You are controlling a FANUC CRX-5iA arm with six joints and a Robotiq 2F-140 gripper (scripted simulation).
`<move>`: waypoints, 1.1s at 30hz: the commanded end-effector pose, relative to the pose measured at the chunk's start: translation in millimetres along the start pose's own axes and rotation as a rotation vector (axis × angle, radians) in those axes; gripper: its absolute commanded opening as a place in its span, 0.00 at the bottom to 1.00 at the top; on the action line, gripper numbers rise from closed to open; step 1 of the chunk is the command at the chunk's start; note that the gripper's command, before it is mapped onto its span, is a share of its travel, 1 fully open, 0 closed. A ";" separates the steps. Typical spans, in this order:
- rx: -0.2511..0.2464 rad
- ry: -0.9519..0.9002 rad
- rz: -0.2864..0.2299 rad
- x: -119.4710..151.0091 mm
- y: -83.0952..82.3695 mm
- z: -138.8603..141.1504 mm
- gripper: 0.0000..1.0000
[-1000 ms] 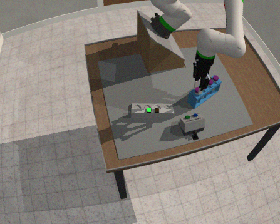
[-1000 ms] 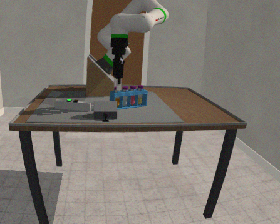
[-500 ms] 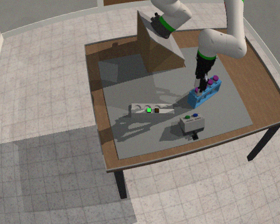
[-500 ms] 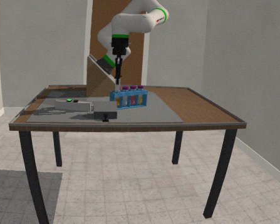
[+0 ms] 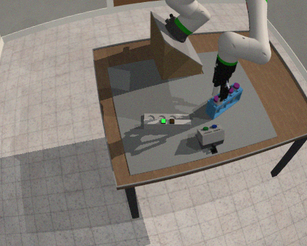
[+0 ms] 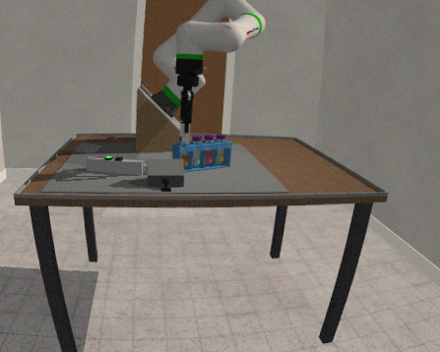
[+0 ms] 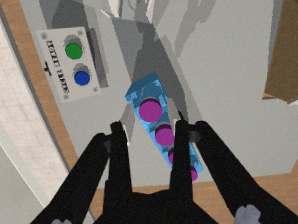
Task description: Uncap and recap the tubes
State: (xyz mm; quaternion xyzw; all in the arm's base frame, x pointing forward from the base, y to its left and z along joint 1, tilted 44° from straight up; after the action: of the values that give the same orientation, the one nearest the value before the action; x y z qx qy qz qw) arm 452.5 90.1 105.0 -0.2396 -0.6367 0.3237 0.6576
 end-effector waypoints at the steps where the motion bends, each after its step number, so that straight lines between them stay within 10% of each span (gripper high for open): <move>1: -0.003 -0.168 -0.008 -0.9 -0.1 0.3 0.35; 14: -0.005 -0.864 -0.005 -0.8 -0.1 0.3 0.35; 21: -0.006 -0.882 -0.006 -0.9 -0.2 0.3 0.35; 22: -0.006 -0.882 -0.006 -0.9 -0.2 0.3 0.00; 33: -0.006 -0.882 -0.006 -0.9 -0.2 0.3 0.00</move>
State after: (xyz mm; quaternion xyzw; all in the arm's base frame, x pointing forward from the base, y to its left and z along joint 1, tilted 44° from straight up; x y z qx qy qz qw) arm 452.1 89.5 104.5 -0.0781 -0.8582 0.3911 0.3231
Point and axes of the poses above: the point where the finger pads meet when closed, its own y axis out along the fingers, its own z axis across the jaws, x = y × z, the point moved 10 cm from there along -y, back along the fingers, and after that the axes turned 9 degrees about y, right-handed, at the moved point
